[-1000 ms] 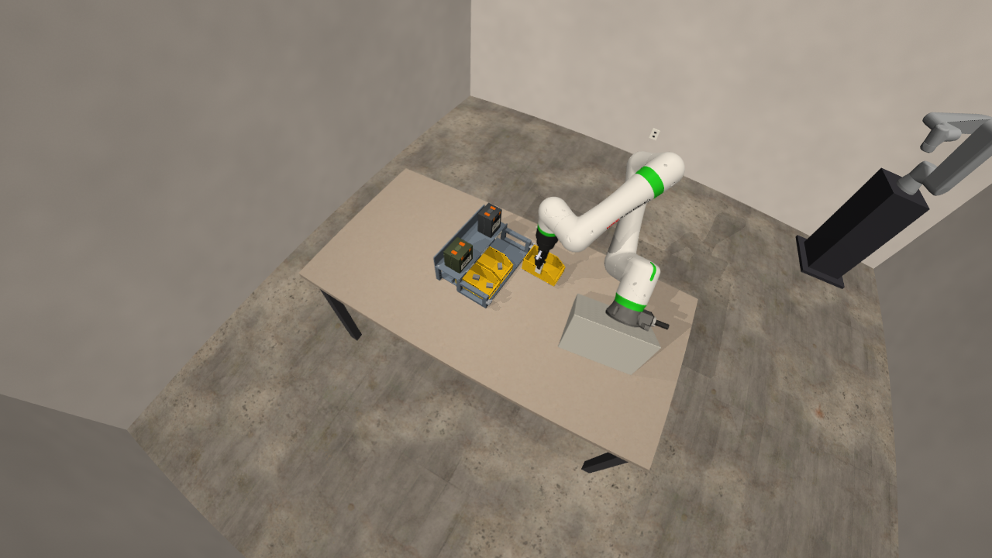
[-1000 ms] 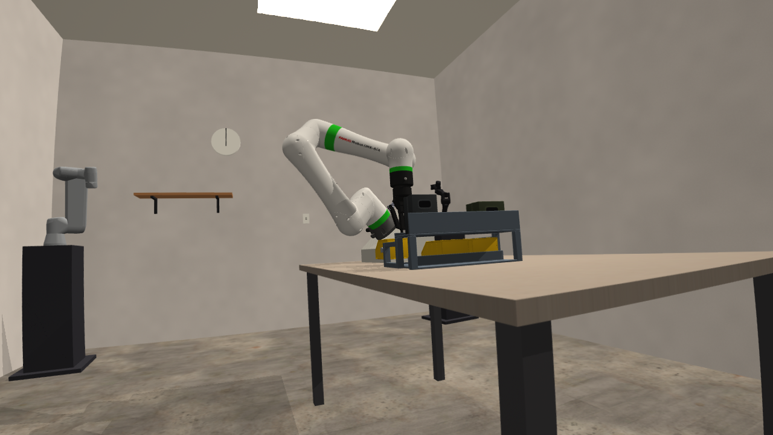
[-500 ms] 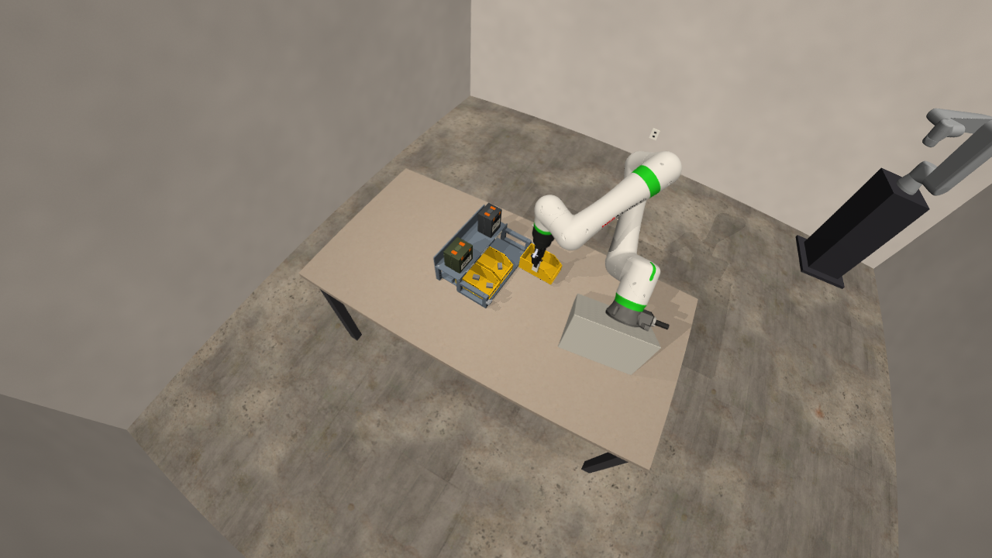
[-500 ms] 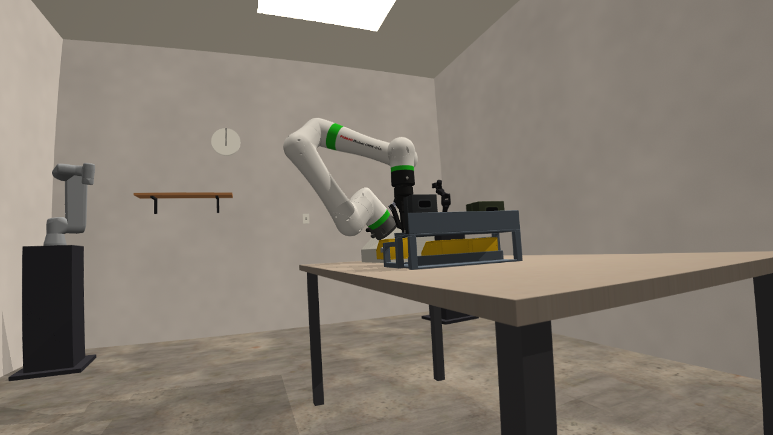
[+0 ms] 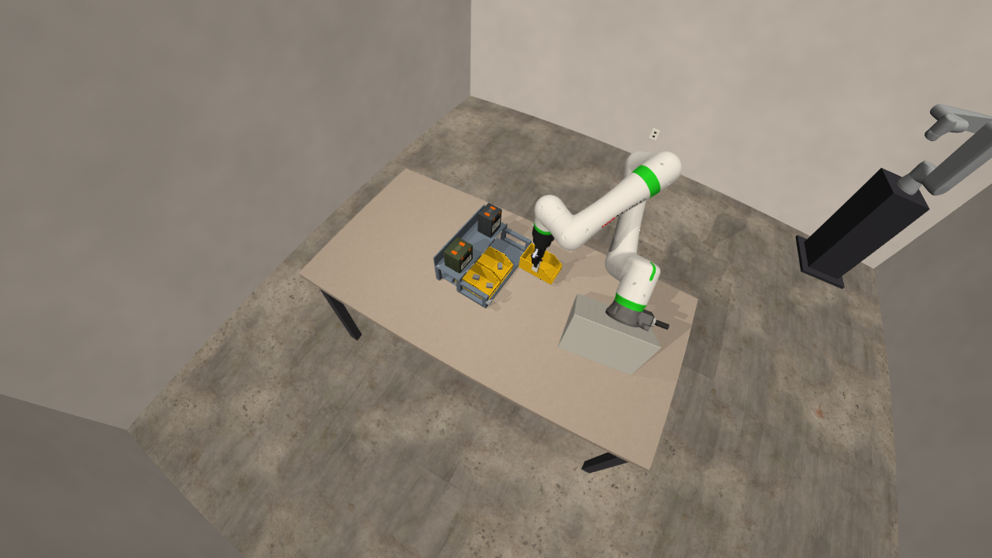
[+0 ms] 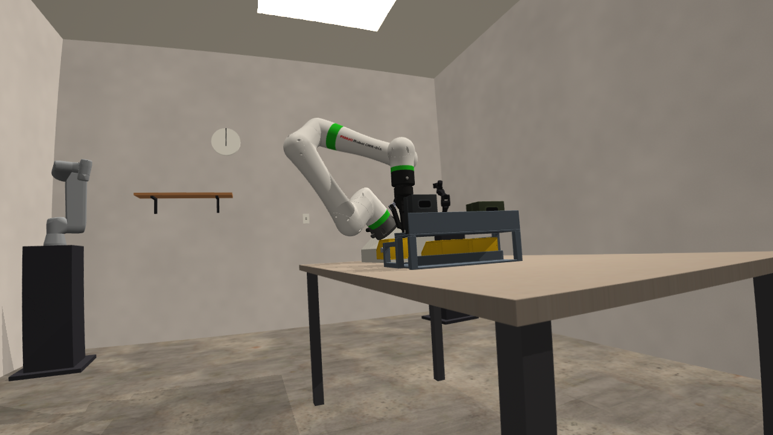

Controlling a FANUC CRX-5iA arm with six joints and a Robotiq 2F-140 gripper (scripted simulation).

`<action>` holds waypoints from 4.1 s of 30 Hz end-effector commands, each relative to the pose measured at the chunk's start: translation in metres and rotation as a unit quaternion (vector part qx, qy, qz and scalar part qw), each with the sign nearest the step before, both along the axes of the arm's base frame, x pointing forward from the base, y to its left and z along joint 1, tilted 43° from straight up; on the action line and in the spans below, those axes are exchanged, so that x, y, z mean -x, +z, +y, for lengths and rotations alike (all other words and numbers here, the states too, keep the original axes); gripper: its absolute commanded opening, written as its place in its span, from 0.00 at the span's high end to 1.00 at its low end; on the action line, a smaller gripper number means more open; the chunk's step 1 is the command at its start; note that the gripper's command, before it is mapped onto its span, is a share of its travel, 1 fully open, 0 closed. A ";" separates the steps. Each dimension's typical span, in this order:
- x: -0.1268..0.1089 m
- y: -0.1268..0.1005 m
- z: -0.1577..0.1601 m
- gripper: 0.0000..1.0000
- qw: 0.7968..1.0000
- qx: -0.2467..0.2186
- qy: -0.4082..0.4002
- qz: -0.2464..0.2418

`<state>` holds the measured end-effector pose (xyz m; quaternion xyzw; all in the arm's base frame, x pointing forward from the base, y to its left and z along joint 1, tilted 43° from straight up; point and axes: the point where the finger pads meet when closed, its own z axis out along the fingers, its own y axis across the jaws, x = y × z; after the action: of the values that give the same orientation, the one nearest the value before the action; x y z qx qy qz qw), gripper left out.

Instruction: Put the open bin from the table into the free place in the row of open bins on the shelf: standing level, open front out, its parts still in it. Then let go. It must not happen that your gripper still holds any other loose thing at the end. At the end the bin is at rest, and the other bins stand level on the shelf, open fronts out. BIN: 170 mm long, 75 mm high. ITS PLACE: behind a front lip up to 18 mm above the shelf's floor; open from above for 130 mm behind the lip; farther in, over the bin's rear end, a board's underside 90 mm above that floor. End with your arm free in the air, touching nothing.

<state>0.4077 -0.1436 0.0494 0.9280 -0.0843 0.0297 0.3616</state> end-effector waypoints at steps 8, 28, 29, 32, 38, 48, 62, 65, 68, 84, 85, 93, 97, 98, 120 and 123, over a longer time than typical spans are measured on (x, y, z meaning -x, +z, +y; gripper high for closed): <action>0.000 0.000 0.000 1.00 1.000 0.000 0.000 0.000; -0.001 0.001 0.000 1.00 1.000 -0.002 -0.007 0.007; -0.001 0.001 0.001 1.00 1.000 -0.002 -0.009 0.010; -0.002 0.001 0.001 1.00 1.000 -0.004 -0.016 0.017; -0.004 0.002 0.001 1.00 0.999 -0.007 -0.027 0.029; -0.006 0.003 0.002 1.00 0.998 -0.011 -0.043 0.046; -0.006 0.003 0.002 1.00 0.998 -0.011 -0.043 0.047; -0.006 0.003 0.002 1.00 0.998 -0.011 -0.043 0.047; -0.006 0.003 0.002 1.00 0.998 -0.011 -0.043 0.047; -0.006 0.003 0.002 1.00 0.998 -0.011 -0.043 0.047; -0.006 0.003 0.002 1.00 0.998 -0.011 -0.043 0.047; -0.006 0.003 0.002 1.00 0.998 -0.011 -0.043 0.047; -0.006 0.003 0.002 1.00 0.998 -0.011 -0.043 0.047; -0.006 0.003 0.002 1.00 0.998 -0.011 -0.043 0.047; -0.013 0.004 0.001 1.00 0.998 -0.011 -0.043 0.047; -0.013 0.004 0.001 1.00 0.998 -0.011 -0.043 0.047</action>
<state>0.4208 -0.1430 0.0535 0.9278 -0.1075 -0.0303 0.3559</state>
